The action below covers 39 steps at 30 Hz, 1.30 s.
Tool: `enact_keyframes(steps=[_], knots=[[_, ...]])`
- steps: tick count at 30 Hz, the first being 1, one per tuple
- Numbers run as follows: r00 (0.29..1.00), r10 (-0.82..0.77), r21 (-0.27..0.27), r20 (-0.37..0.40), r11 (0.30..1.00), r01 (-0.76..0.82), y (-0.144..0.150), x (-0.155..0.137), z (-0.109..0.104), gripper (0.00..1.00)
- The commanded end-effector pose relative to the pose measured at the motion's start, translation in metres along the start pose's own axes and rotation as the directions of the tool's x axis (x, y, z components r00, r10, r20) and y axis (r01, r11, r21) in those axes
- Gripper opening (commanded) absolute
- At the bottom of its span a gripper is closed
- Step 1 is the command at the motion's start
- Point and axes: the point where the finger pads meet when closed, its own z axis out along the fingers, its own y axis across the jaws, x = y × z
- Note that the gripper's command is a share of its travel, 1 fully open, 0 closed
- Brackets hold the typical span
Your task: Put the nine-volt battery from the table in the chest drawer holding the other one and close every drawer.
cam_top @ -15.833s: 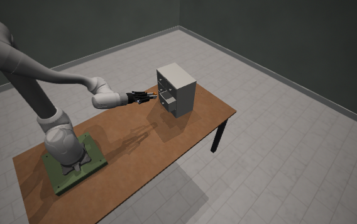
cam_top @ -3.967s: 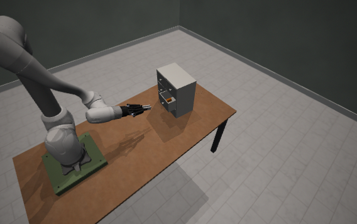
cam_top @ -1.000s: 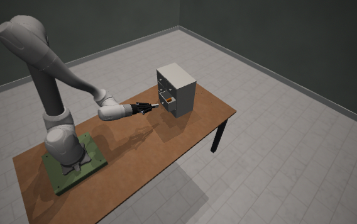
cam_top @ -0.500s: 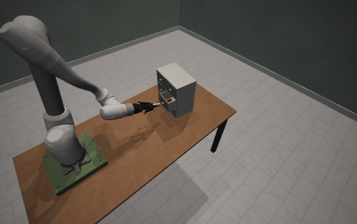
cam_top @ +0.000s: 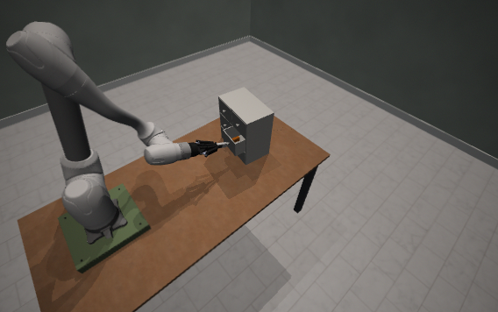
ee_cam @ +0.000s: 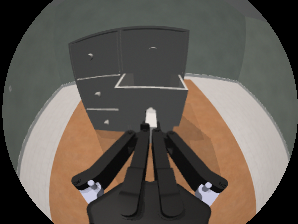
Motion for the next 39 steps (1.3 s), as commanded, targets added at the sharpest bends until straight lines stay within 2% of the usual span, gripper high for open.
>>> enact_keyframes(steps=[1,19,39], knots=[[1.000,0.000,0.000,0.000,1.000,0.000,0.000,0.002,0.005,0.00],[1.000,0.000,0.000,0.000,1.000,0.000,0.000,0.012,0.033,0.00],[1.000,0.000,0.000,0.000,1.000,0.000,0.000,0.019,0.053,0.00]])
